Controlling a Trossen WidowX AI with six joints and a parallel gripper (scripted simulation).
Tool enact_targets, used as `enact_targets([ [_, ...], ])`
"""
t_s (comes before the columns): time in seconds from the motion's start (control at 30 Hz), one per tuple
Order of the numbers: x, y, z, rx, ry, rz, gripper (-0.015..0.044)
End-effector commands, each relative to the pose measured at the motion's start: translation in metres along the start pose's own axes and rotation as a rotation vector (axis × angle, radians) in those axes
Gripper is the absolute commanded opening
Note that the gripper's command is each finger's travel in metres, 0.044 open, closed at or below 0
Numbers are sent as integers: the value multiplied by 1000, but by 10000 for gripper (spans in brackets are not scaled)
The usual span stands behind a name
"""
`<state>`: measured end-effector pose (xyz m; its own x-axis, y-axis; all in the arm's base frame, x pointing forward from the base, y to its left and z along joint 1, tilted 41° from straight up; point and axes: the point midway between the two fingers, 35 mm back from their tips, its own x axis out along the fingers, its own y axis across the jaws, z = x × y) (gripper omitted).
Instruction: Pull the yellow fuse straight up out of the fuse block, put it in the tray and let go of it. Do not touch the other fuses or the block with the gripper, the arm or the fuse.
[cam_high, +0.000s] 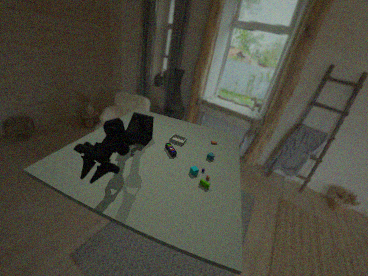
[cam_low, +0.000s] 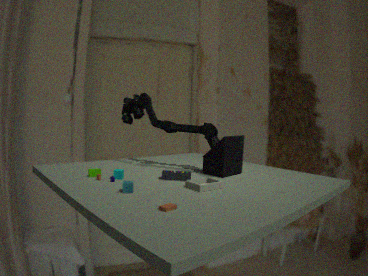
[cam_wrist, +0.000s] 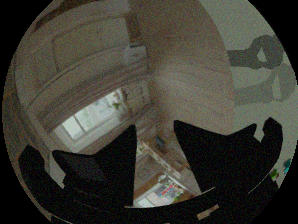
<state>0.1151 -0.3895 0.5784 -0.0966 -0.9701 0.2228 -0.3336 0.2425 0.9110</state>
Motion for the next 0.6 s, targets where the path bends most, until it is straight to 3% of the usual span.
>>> enact_targets([
  [0.0, -1, 2, 1, 4, 0, 5, 167],
  [0.13, -16, 41, 16, 83, -4, 106, 74],
  [0.33, -46, 106, 38, 197, 25, 287, 74],
  [0.57, -114, 195, 68, 325, 108, 582, 74],
])
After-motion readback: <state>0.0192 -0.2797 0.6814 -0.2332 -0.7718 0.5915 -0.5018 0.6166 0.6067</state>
